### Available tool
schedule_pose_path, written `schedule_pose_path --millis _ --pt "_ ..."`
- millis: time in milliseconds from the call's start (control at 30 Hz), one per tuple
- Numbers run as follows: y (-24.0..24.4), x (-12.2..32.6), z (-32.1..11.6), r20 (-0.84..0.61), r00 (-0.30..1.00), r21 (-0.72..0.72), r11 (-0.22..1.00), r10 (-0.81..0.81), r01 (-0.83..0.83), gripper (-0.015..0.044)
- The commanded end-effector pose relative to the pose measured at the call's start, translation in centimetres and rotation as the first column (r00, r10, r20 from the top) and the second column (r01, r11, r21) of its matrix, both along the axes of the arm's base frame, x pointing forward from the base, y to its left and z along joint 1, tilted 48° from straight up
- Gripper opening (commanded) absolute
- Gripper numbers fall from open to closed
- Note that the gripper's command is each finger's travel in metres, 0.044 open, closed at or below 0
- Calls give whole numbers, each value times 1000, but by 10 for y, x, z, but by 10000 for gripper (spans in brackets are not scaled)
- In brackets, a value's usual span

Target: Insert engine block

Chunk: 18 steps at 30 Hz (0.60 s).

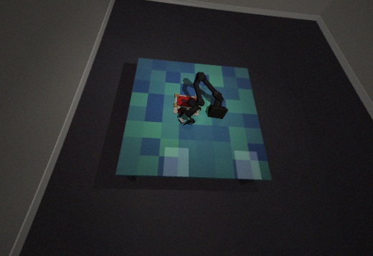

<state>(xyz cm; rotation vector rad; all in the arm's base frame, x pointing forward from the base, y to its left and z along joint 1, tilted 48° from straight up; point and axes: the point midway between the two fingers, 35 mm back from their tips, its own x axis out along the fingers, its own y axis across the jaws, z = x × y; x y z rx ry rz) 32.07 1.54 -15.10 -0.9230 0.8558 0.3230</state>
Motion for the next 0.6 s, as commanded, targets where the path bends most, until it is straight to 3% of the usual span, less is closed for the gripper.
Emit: schedule_pose_path --millis 0,233,567 --pt "3 -6 10 -2 1000 0 1000 -12 12 440" --pt "12 -20 33 -3 1000 0 1000 -13 13 440" --pt "13 -18 32 1 1000 1 1000 -2 2 440"
